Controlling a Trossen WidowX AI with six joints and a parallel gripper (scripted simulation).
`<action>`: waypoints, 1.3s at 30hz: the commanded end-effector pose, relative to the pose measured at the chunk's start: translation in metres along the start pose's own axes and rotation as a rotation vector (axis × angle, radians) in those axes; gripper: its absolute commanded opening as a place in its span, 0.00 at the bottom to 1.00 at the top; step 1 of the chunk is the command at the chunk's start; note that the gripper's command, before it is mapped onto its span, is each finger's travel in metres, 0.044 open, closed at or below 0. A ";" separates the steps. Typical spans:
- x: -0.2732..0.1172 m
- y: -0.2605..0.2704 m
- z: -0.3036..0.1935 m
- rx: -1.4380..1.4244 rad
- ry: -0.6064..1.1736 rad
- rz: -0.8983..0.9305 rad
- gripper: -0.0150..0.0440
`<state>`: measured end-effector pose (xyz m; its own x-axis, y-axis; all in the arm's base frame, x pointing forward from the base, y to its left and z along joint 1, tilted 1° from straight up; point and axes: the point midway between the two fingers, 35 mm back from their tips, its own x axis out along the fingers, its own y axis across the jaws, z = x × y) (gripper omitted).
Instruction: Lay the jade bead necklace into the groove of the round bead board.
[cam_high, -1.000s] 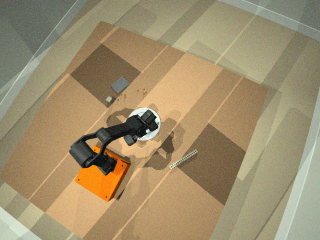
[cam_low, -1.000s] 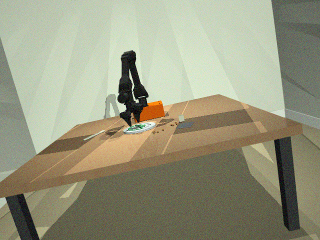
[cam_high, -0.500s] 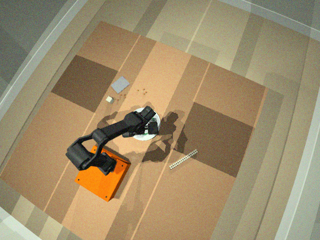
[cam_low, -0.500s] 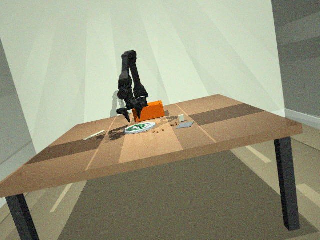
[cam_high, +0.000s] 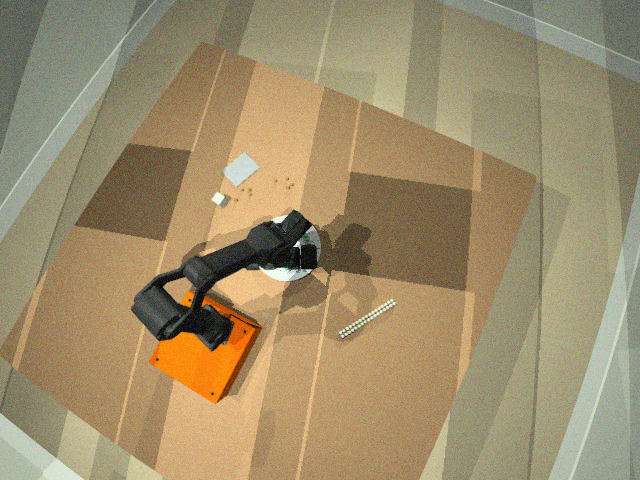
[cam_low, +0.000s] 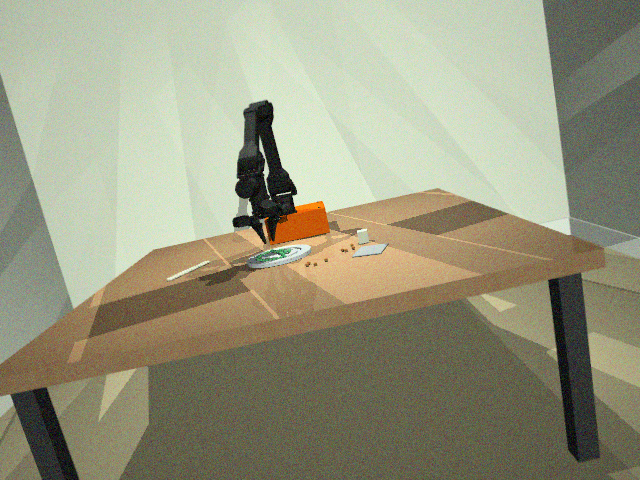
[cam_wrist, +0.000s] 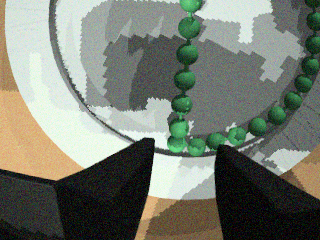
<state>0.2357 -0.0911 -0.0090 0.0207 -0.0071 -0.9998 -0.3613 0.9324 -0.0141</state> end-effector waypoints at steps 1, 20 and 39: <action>0.001 -0.001 0.001 0.000 -0.003 -0.002 0.46; 0.031 0.002 -0.002 0.006 0.006 0.009 0.46; 0.029 0.001 -0.001 0.001 0.004 0.004 0.25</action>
<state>0.2346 -0.0905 -0.0385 0.0152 -0.0050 -0.9999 -0.3602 0.9328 -0.0101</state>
